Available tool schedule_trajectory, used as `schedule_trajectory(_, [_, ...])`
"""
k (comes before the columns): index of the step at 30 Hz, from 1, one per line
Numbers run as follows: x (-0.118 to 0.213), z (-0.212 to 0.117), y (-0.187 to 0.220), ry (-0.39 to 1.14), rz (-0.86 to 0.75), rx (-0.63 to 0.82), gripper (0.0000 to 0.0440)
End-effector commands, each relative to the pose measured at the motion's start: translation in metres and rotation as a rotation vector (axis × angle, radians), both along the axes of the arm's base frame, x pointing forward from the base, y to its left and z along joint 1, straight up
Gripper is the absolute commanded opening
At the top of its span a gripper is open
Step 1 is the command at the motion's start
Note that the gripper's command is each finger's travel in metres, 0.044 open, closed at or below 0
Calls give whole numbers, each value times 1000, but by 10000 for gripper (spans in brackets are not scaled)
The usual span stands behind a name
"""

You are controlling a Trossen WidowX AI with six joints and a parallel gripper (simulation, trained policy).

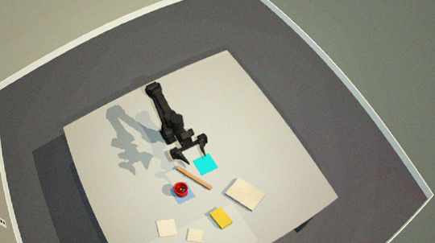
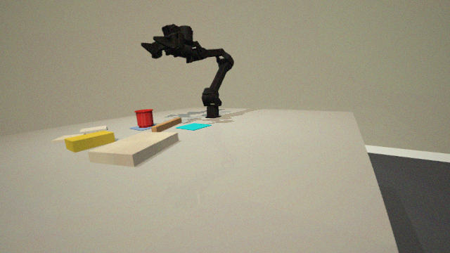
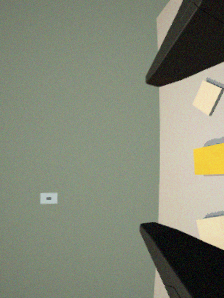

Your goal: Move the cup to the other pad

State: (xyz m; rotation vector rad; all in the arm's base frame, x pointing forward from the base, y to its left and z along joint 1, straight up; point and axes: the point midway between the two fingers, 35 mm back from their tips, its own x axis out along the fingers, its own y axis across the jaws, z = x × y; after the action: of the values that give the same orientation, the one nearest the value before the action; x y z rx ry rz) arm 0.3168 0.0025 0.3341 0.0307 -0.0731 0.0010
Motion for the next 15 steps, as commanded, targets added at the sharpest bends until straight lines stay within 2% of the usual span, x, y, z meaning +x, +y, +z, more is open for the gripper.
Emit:
schedule_trajectory(1, [1, -1, 0, 7, -2, 2, 374])
schedule_trajectory(12, [10, -15, 4, 129, -10, 35, 85])
schedule_trajectory(14, [13, -18, 6, 158, -7, 42, 43])
schedule_trajectory(15, [14, -19, 7, 173, -5, 45, 37])
